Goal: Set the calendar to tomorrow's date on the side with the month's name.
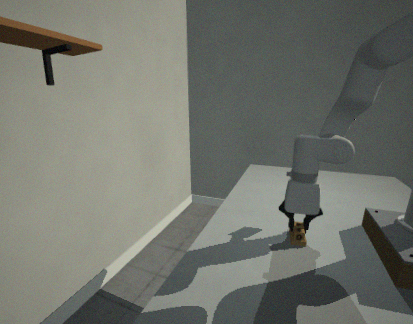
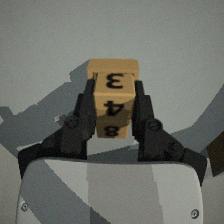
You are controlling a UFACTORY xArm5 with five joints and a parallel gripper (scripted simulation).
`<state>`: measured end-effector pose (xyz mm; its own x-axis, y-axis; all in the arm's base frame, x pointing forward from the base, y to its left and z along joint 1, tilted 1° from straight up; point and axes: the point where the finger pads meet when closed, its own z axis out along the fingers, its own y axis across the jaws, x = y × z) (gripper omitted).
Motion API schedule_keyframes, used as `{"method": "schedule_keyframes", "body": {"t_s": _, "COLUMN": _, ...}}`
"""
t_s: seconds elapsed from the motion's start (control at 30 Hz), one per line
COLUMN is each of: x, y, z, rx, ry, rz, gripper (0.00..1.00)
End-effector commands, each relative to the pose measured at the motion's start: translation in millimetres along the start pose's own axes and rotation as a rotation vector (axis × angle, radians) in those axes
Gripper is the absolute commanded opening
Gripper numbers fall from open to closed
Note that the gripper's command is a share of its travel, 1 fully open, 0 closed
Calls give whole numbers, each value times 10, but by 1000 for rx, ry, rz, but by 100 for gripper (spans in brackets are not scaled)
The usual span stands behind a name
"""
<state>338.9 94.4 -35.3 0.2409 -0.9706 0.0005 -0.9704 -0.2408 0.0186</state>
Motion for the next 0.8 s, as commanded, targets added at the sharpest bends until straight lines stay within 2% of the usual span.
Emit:
{"method": "schedule_keyframes", "body": {"t_s": 0.0, "x": 0, "y": -12, "z": -8, "rx": 3, "ry": 0, "rz": 0, "gripper": 29}}
{"method": "schedule_keyframes", "body": {"t_s": 0.33, "x": -9, "y": -11, "z": -105, "rx": 3, "ry": 0, "rz": 0, "gripper": 29}}
{"method": "schedule_keyframes", "body": {"t_s": 0.67, "x": -17, "y": -11, "z": -786, "rx": 3, "ry": 0, "rz": 0, "gripper": 29}}
{"method": "schedule_keyframes", "body": {"t_s": 0.77, "x": -18, "y": -12, "z": -931, "rx": 3, "ry": 0, "rz": 0, "gripper": 29}}
